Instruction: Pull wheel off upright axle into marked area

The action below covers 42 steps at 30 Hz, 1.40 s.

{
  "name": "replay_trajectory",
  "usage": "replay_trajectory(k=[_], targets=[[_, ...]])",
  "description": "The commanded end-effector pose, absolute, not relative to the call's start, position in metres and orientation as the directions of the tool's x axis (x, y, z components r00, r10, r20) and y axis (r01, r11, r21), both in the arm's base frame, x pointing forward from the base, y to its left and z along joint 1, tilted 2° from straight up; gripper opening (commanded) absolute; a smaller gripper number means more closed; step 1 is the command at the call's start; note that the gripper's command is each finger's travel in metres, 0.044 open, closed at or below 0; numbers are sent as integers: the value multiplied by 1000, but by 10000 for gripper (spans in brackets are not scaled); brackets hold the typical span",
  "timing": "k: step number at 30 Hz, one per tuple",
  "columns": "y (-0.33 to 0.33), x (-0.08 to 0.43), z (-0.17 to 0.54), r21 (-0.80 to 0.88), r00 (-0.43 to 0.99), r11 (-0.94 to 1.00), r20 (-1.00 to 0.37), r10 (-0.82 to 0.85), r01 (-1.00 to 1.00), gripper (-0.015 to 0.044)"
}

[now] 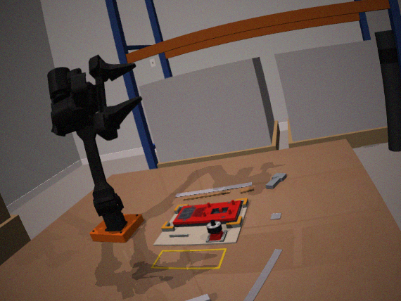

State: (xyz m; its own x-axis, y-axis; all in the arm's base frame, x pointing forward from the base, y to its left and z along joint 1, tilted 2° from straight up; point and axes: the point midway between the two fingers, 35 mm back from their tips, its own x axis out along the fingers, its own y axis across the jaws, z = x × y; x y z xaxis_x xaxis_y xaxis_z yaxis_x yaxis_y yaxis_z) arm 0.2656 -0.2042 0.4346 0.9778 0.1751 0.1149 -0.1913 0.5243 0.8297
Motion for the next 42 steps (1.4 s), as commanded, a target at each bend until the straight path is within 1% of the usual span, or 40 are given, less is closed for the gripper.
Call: replay_trajectory(k=[1, 3, 4, 7, 10, 13, 16, 20, 24, 27, 30, 33, 35, 37, 42], targets=[[-204, 267, 434, 827, 978, 529, 117, 173, -192, 374], [-204, 276, 432, 810, 980, 554, 127, 155, -193, 321], [-207, 284, 427, 837, 983, 518, 120, 141, -176, 300], [-214, 310, 409, 918, 992, 383, 71, 102, -105, 300], [-217, 334, 386, 968, 997, 249, -6, 71, -12, 300], [-214, 361, 353, 987, 990, 100, -131, 47, 126, 300], [-203, 382, 315, 958, 958, -28, -285, 42, 286, 300], [-178, 399, 261, 847, 859, -147, -509, 57, 511, 300], [-150, 401, 217, 690, 713, -196, -697, 79, 697, 300], [-129, 394, 188, 550, 574, -199, -814, 88, 811, 300], [-106, 381, 162, 384, 403, -178, -912, 83, 906, 300], [-85, 361, 142, 198, 206, -134, -977, 55, 971, 300], [-74, 349, 134, 86, 89, -101, -996, 25, 991, 300], [-72, 345, 133, 59, 61, -92, -998, 16, 994, 300], [-72, 345, 133, 59, 61, -92, -998, 16, 994, 300]])
